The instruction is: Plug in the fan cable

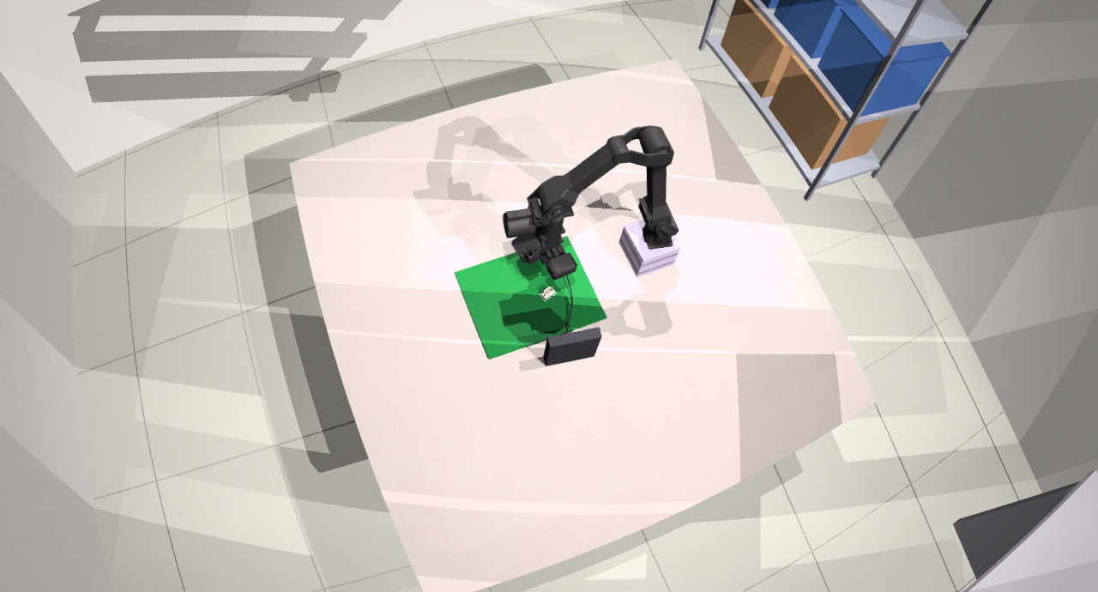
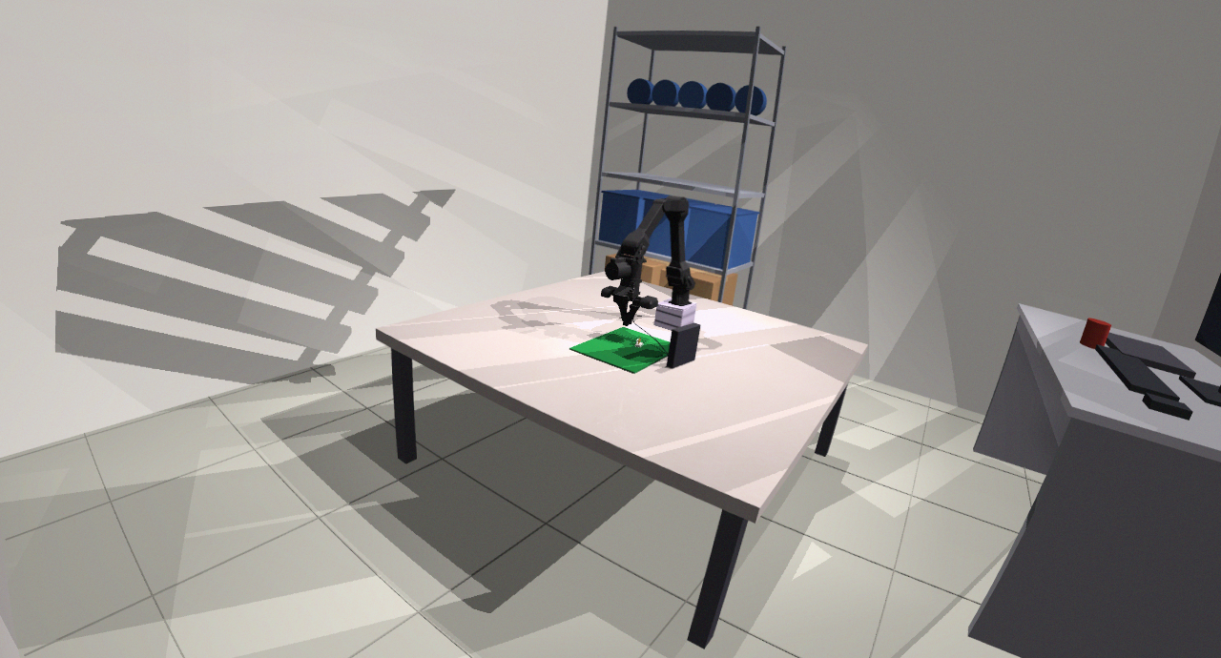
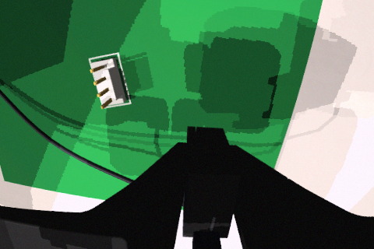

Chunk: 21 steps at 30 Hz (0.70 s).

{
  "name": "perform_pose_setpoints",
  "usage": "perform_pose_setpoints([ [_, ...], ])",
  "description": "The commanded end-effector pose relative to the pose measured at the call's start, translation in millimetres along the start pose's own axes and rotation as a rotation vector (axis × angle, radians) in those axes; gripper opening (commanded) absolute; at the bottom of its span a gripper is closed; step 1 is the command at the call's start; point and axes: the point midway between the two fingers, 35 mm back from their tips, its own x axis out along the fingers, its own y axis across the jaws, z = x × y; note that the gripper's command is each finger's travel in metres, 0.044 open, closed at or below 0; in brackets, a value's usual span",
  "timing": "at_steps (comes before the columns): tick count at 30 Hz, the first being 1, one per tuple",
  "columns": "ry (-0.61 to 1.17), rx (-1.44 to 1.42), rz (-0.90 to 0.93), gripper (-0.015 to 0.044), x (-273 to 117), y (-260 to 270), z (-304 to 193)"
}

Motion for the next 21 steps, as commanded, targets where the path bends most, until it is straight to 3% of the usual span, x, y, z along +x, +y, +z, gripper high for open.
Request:
perform_pose_setpoints([
  [1, 0.0, 0.102, 0.004, 0.0, -1, 3, 1],
  [21, 0.001, 0.793, 0.005, 0.0, 0, 18, 6],
])
